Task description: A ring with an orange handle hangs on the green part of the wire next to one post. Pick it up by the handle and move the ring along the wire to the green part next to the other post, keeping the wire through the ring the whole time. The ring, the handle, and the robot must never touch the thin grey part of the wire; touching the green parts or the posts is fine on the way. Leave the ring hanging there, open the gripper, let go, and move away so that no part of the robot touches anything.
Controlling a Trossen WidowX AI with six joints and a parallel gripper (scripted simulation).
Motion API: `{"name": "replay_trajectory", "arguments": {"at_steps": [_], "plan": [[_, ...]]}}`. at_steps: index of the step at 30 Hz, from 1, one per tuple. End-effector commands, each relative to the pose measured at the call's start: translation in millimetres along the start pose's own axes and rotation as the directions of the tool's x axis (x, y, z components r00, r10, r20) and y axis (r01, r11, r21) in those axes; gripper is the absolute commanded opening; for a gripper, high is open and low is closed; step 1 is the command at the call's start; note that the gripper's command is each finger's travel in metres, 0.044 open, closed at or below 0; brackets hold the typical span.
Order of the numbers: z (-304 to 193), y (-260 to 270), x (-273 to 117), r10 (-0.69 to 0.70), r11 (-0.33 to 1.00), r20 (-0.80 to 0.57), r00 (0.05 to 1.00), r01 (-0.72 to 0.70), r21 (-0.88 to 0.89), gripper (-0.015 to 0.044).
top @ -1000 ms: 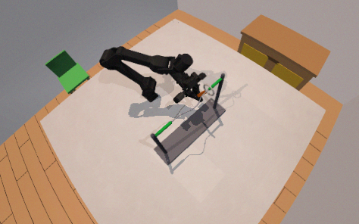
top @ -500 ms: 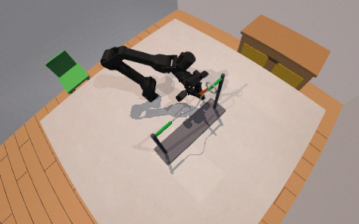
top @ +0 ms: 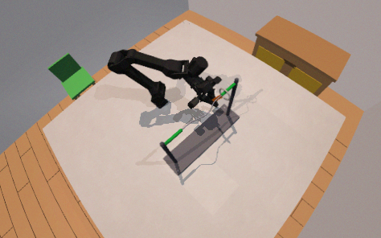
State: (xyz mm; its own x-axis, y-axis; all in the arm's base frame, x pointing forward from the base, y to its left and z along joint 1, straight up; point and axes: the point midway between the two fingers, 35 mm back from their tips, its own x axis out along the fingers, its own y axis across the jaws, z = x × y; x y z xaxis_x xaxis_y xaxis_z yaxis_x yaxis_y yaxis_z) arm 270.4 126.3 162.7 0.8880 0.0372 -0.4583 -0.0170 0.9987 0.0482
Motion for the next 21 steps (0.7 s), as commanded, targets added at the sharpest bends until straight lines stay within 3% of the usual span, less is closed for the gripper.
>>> {"name": "replay_trajectory", "arguments": {"at_steps": [1,20,21], "plan": [[-4.7,-0.9,2.4,-0.007,1.0,-0.004,1.0,0.007,0.0,-0.015],[-4.7,-0.9,2.4,-0.007,1.0,-0.004,1.0,0.007,0.0,-0.015],[-4.1,-0.4,2.1,-0.003,1.0,-0.004,1.0,0.003,-0.003,-0.0124]]}}
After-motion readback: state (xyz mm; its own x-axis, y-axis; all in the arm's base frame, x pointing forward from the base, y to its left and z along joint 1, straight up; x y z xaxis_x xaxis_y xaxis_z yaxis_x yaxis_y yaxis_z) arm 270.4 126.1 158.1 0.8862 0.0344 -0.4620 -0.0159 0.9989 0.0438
